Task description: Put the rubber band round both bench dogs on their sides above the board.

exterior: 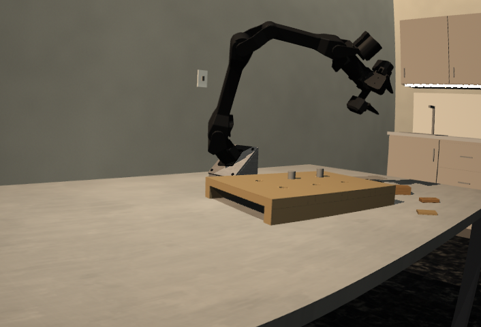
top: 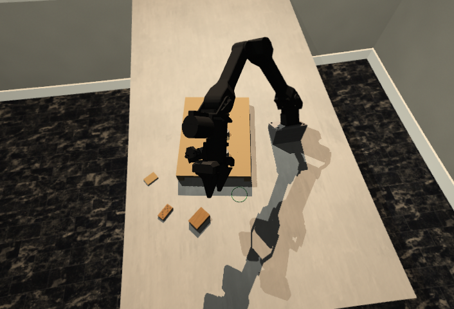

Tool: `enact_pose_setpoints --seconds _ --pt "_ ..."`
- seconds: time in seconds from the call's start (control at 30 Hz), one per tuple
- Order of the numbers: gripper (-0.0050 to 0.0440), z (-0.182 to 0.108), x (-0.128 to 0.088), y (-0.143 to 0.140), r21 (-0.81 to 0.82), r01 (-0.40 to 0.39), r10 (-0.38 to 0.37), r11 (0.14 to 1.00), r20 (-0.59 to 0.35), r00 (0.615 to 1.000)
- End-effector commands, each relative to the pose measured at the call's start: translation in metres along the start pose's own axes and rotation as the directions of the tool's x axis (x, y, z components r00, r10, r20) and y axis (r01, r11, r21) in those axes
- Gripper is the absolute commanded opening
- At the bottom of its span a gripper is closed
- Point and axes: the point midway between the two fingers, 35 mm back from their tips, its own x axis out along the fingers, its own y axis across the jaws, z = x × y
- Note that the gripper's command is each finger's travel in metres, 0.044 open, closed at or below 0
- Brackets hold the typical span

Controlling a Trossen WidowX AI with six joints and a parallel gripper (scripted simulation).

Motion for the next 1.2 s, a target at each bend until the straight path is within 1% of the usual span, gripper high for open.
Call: enact_pose_setpoints --seconds 0.0,0.53,0.63,0.77,0.87,0.97,1.03,1.1,1.17 --pt "0.04 0.002 -0.009 0.009 -0.002 -0.026 0.026 1.0 0.01 1.0" --pt "0.04 0.002 -0.009 0.009 -0.002 -0.026 0.026 1.0 0.01 1.0" --pt "0.0328 0.002 -0.007 0.008 -0.002 -0.022 0.022 1.0 0.009 1.0" --pt "0.0232 0.0 0.001 0.003 -0.006 0.011 -0.011 1.0 0.011 1.0" --pt "0.016 -0.002 0.008 -0.006 -0.01 0.057 -0.057 0.998 0.013 0.998" --pt "0.0088 -0.005 0.018 -0.019 -0.016 0.123 -0.123 0.992 0.018 0.992" --pt "0.008 -0.007 0.026 -0.031 -0.019 0.183 -0.182 0.983 0.024 0.983" --pt "0.008 -0.007 0.026 -0.031 -0.019 0.183 -0.182 0.983 0.024 0.983" --pt "0.008 -0.01 0.034 -0.044 -0.025 0.249 -0.248 0.968 0.033 0.968"
